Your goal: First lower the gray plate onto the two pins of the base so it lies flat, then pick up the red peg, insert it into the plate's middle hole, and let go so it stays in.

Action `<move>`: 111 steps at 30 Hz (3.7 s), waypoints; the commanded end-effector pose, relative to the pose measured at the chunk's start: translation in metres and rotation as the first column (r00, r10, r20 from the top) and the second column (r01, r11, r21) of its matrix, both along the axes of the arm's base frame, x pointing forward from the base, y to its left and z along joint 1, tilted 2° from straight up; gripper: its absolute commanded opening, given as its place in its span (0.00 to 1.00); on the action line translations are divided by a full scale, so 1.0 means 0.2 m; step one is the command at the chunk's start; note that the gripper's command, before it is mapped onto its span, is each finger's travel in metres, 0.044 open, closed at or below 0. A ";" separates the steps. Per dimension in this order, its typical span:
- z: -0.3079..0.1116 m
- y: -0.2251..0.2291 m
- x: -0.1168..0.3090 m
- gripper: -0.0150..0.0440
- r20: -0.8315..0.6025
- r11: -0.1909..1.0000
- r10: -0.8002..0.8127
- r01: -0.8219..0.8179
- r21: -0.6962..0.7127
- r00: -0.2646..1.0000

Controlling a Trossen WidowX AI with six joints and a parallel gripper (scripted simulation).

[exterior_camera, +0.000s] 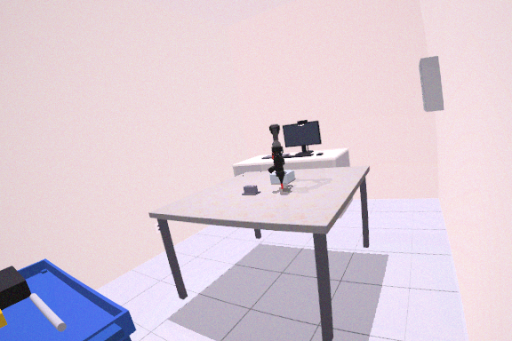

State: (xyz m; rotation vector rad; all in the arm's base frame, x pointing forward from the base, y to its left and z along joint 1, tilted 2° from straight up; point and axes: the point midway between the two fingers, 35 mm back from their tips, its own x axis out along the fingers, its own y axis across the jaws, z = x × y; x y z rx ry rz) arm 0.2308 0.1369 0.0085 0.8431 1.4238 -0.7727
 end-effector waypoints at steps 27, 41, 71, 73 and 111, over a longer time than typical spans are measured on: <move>0.35 0.00 0.04 0.25 0.001 1.000 -0.011 0.011 0.001 1.000; 0.36 -0.11 0.17 0.25 -0.004 0.999 -0.054 0.054 0.008 0.999; 0.36 -0.46 0.44 0.25 0.014 0.999 -0.035 0.035 -0.004 0.999; 0.36 -0.49 0.45 0.25 0.014 0.999 -0.034 0.034 -0.005 0.999; 0.35 -0.98 0.62 0.25 0.010 1.000 -0.004 0.005 -0.015 1.000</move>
